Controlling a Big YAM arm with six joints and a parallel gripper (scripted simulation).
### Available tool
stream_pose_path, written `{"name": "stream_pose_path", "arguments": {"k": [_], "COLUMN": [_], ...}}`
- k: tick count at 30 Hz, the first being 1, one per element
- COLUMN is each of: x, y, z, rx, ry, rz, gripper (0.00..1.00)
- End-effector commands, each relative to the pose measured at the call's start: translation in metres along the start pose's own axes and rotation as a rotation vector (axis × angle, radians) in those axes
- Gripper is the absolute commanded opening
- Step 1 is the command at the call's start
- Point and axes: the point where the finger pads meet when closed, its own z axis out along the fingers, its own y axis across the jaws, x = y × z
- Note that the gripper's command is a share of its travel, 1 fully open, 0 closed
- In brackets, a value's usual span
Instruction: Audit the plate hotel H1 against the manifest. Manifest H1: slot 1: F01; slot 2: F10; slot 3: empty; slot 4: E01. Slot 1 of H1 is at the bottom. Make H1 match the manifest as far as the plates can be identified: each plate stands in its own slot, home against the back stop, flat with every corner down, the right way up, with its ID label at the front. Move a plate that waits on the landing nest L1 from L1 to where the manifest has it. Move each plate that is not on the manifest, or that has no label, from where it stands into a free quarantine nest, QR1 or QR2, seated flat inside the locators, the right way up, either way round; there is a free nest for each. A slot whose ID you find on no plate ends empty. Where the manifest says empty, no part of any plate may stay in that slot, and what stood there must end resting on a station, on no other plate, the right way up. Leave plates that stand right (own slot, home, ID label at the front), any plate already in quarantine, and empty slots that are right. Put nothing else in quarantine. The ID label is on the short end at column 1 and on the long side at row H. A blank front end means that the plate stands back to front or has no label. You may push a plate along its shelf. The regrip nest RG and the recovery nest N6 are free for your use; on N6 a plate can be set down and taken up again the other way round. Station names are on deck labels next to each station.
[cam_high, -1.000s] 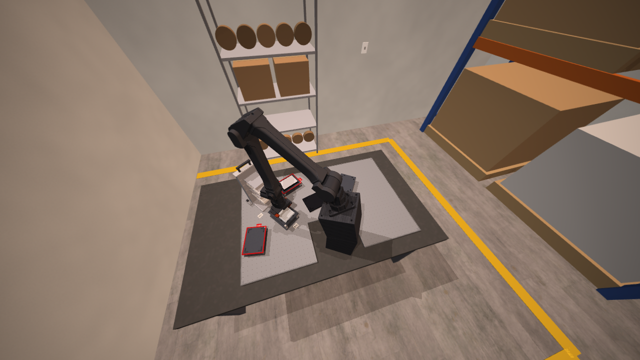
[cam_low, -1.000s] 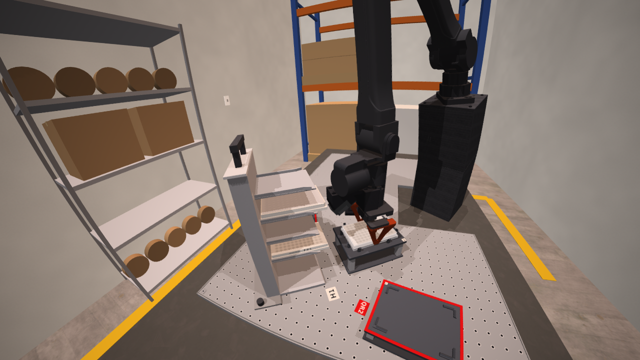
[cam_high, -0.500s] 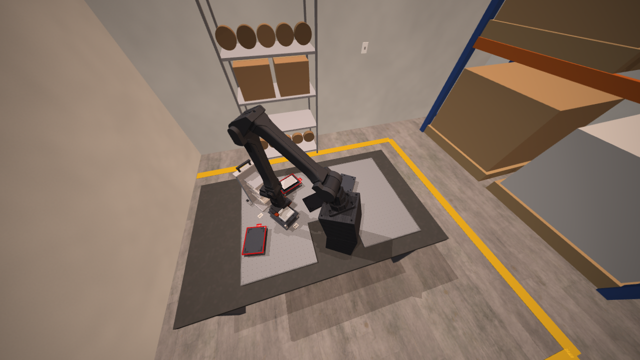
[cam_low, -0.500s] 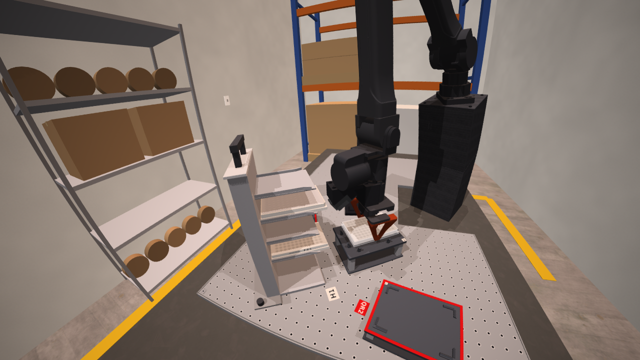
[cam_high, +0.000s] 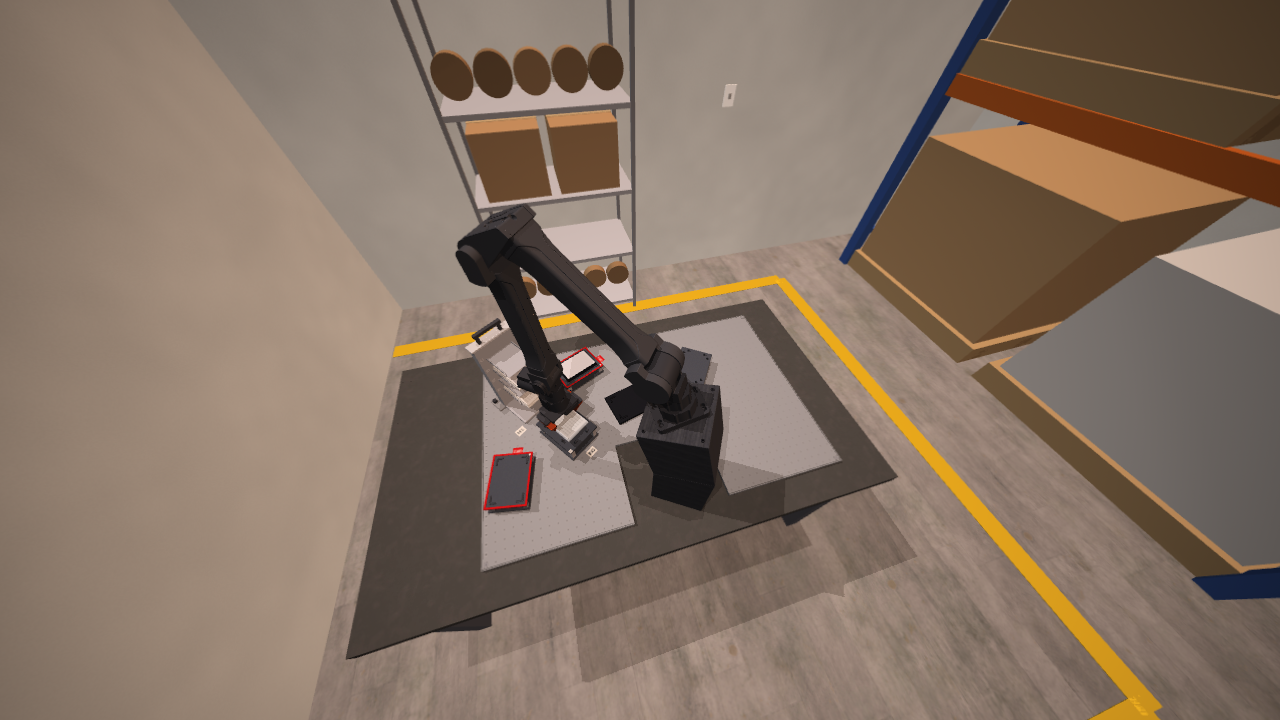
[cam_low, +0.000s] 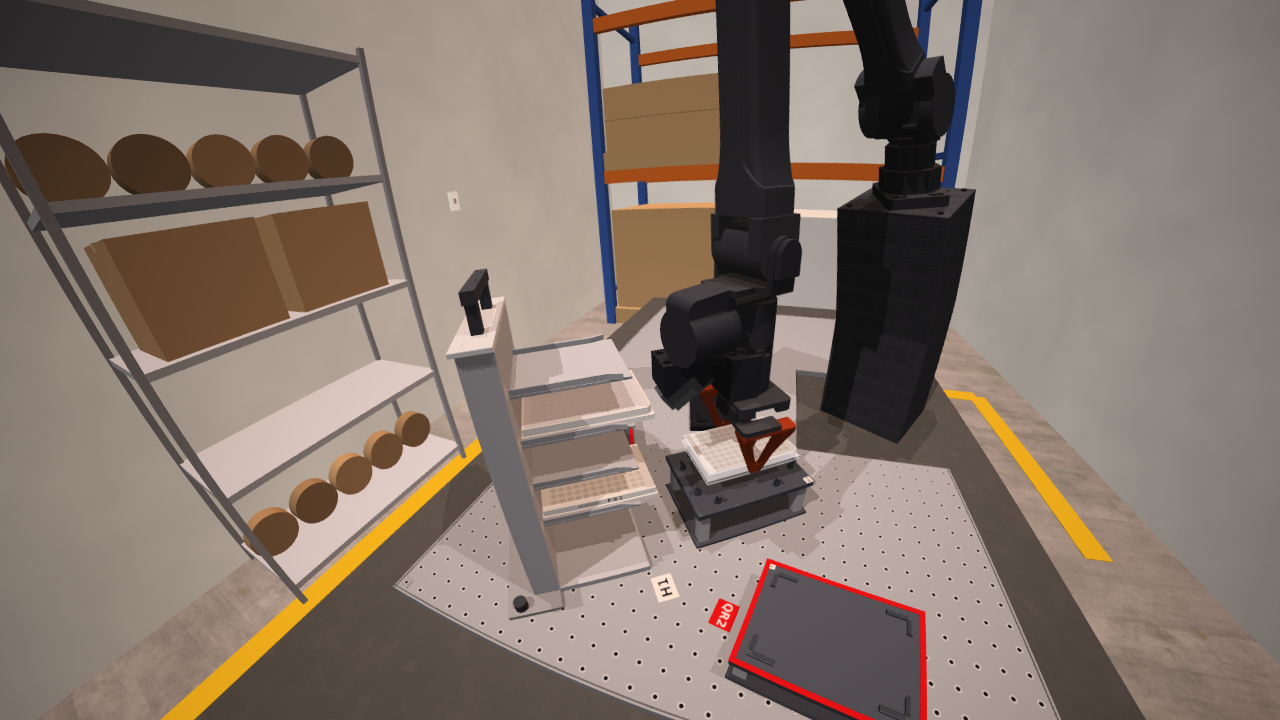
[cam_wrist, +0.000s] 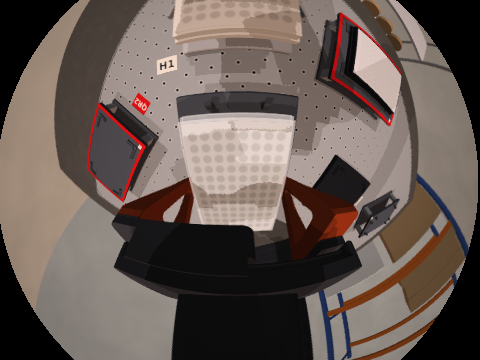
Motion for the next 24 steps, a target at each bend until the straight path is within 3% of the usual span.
{"name": "stream_pose_path", "arguments": {"k": [1,13,17,19,24], "x": [0.002,-0.003,0.005,-0.004,-0.006], "y": [0.001,0.002,-0.001,0.001,0.001], "z": [-0.006,-0.021,-0.014,-0.025,-0.030], "rx": [0.001,-0.002,0.004,-0.001,-0.002], "ry": [0.002,-0.009,0.010,-0.010,-0.014], "rz": [-0.002,-0.002,-0.001,-0.002,-0.002], "gripper": [0.86,0.86,0.86,0.86,0.86]}}
